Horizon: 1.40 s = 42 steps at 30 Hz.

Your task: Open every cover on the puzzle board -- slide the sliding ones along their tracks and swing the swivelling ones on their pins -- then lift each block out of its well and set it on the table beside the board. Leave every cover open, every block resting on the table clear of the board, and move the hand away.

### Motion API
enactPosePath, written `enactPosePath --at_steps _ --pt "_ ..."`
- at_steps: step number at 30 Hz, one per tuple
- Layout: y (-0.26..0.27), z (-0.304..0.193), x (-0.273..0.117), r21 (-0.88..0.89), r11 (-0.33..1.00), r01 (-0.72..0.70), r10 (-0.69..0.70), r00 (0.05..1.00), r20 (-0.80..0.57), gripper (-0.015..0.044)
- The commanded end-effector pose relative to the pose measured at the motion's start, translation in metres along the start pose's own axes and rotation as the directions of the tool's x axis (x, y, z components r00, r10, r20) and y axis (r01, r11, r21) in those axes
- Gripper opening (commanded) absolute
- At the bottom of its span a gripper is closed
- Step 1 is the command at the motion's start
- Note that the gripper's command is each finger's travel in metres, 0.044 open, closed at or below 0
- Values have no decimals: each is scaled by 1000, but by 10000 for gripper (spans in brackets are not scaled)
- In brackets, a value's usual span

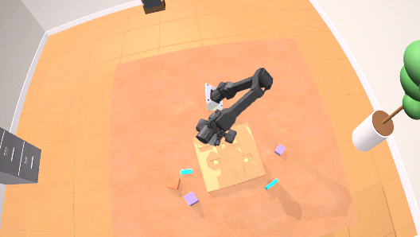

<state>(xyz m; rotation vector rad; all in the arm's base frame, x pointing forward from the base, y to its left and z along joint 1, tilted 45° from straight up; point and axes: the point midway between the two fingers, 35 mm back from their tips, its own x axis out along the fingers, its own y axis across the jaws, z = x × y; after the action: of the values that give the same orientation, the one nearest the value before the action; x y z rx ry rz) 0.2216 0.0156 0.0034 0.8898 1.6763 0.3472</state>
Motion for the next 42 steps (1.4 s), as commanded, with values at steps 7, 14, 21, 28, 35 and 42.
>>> enactPosePath --at_steps 7,14,21,28,35,42 --pt "0 1 -2 -10 1000 6 -6 1000 4 0" --pt "0 1 -2 -10 1000 6 -6 1000 4 0" --pt "0 1 -2 -10 1000 6 -6 1000 4 0" --pt "0 1 3 -6 1000 3 -3 1000 4 0" --pt "0 2 9 -10 1000 6 -6 1000 4 0" --pt "0 2 9 -10 1000 6 -6 1000 4 0"
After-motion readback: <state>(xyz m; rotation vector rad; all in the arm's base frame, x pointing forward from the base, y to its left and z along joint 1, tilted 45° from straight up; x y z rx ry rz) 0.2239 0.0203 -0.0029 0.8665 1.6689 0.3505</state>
